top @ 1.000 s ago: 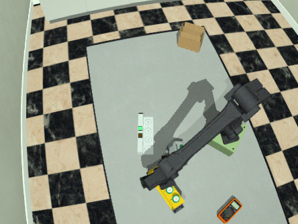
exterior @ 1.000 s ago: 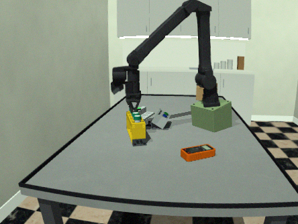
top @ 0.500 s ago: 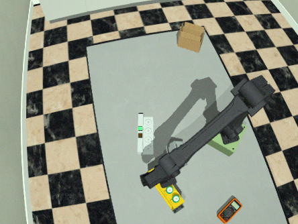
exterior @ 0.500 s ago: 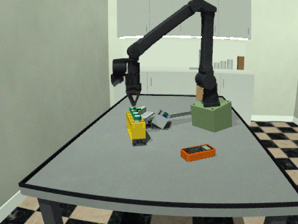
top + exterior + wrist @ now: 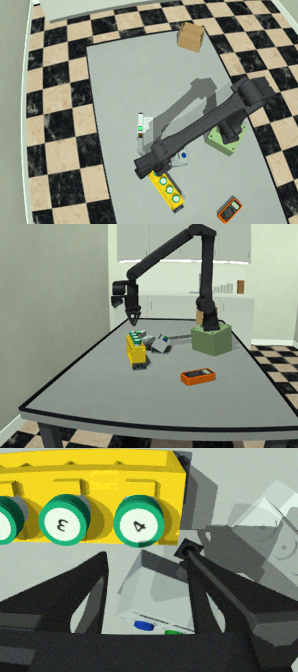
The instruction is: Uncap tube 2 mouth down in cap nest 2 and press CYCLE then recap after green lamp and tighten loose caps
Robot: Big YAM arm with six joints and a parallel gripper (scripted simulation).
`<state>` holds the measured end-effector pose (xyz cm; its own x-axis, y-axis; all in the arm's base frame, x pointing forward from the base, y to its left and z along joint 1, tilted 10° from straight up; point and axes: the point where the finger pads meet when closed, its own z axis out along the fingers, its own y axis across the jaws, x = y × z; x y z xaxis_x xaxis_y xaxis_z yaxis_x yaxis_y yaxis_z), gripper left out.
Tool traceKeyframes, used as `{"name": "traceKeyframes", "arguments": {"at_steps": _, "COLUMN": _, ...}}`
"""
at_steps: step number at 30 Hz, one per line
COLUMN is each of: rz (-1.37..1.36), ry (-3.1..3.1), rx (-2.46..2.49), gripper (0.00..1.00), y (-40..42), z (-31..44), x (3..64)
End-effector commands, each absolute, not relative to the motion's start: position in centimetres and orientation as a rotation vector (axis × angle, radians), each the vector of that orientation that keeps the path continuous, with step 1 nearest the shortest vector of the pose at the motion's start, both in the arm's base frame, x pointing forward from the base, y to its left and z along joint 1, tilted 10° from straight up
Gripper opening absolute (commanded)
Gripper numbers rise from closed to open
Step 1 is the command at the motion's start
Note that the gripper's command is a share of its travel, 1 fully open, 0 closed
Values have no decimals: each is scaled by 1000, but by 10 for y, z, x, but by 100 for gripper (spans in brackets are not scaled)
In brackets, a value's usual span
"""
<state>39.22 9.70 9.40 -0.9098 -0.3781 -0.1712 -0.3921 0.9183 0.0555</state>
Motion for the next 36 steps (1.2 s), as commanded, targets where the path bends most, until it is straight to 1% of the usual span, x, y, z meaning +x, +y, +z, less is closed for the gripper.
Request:
{"name": "traceKeyframes", "arguments": {"at_steps": 1, "rz": 137, "ry": 2860, "rx": -740, "gripper": 49, "y": 113, "z": 107, "x": 409}}
{"name": "traceKeyframes", "arguments": {"at_steps": 6, "rz": 132, "ry": 2867, "rx": -706, "gripper": 49, "y": 106, "z": 104, "x": 403}}
{"name": "traceKeyframes", "arguments": {"at_steps": 7, "rz": 131, "ry": 2867, "rx": -707, "gripper": 49, "y": 103, "z": 107, "x": 412}}
{"name": "traceKeyframes", "arguments": {"at_steps": 10, "rz": 132, "ry": 2863, "rx": -715, "gripper": 49, "y": 106, "z": 108, "x": 413}}
{"name": "traceKeyframes", "arguments": {"at_steps": 12, "rz": 132, "ry": 2867, "rx": -706, "gripper": 49, "y": 106, "z": 105, "x": 405}}
{"name": "traceKeyframes", "arguments": {"at_steps": 13, "rz": 132, "ry": 2863, "rx": -721, "gripper": 49, "y": 108, "z": 108, "x": 413}}
{"name": "traceKeyframes", "arguments": {"at_steps": 15, "rz": 132, "ry": 2842, "rx": -726, "gripper": 49, "y": 112, "z": 102, "x": 418}}
{"name": "traceKeyframes", "arguments": {"at_steps": 16, "rz": 135, "ry": 2872, "rx": -726, "gripper": 49, "y": 111, "z": 88, "x": 406}}
{"name": "traceKeyframes", "arguments": {"at_steps": 19, "rz": 137, "ry": 2894, "rx": -727, "gripper": 49, "y": 110, "z": 77, "x": 397}}
{"name": "traceKeyframes", "arguments": {"at_steps": 27, "rz": 137, "ry": 2899, "rx": -714, "gripper": 49, "y": 112, "z": 54, "x": 399}}
{"name": "traceKeyframes", "arguments": {"at_steps": 31, "rz": 132, "ry": 2868, "rx": -707, "gripper": 49, "y": 111, "z": 69, "x": 410}}
{"name": "traceKeyframes", "arguments": {"at_steps": 36, "rz": 135, "ry": 2890, "rx": -708, "gripper": 49, "y": 111, "z": 60, "x": 403}}
